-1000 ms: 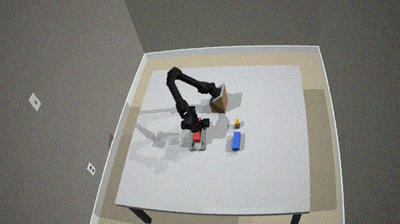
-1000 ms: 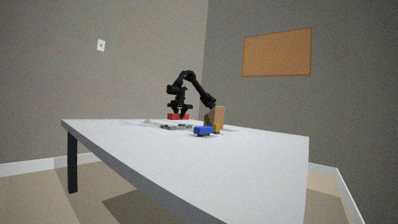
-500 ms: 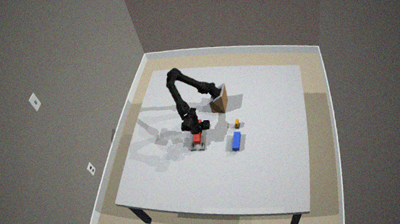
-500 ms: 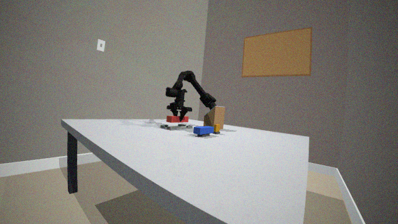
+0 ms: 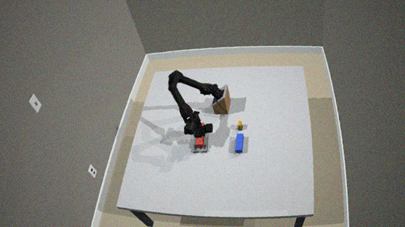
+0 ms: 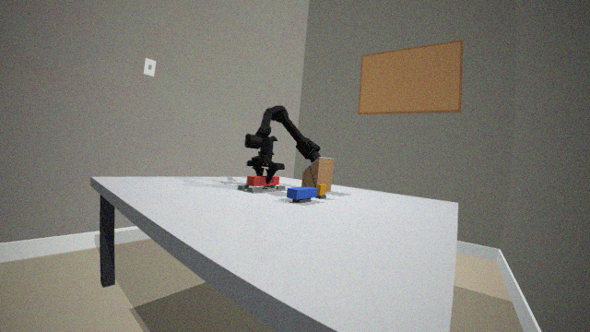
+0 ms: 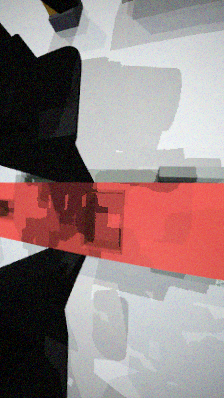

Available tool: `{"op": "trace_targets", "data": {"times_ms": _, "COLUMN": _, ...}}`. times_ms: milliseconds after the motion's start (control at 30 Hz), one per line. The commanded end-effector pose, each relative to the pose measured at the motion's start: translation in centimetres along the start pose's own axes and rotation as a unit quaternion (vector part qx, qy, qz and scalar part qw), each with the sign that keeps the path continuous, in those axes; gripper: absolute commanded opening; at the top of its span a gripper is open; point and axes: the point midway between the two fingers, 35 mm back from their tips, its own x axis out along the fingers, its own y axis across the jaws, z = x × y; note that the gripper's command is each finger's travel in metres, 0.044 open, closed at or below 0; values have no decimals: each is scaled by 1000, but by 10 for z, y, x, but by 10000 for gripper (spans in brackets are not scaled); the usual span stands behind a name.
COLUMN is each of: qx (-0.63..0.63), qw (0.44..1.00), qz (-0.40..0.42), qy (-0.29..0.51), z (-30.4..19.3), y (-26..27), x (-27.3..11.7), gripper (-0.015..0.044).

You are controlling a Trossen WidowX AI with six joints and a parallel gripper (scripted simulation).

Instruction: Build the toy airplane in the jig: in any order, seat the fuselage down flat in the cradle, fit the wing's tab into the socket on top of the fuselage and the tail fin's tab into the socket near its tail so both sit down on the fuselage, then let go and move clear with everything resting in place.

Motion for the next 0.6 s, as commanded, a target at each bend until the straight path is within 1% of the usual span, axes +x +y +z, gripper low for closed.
{"op": "trace_targets", "data": {"times_ms": 0, "qx": -3, "qw": 1000, "qz": 2, "qy": 1, "z": 0, "y": 1, "x": 2, "gripper": 195}}
{"op": "trace_targets", "data": {"times_ms": 200, "qx": 0, "qw": 1000, "qz": 0, "qy": 0, "z": 0, "y": 0, "x": 1, "gripper": 161}}
{"op": "trace_targets", "data": {"times_ms": 367, "qx": 0, "qw": 1000, "qz": 0, "qy": 0, "z": 0, "y": 0, "x": 1, "gripper": 30}}
{"op": "trace_targets", "data": {"times_ms": 567, "qx": 0, "qw": 1000, "qz": 0, "qy": 0, "z": 0, "y": 0, "x": 1, "gripper": 188}}
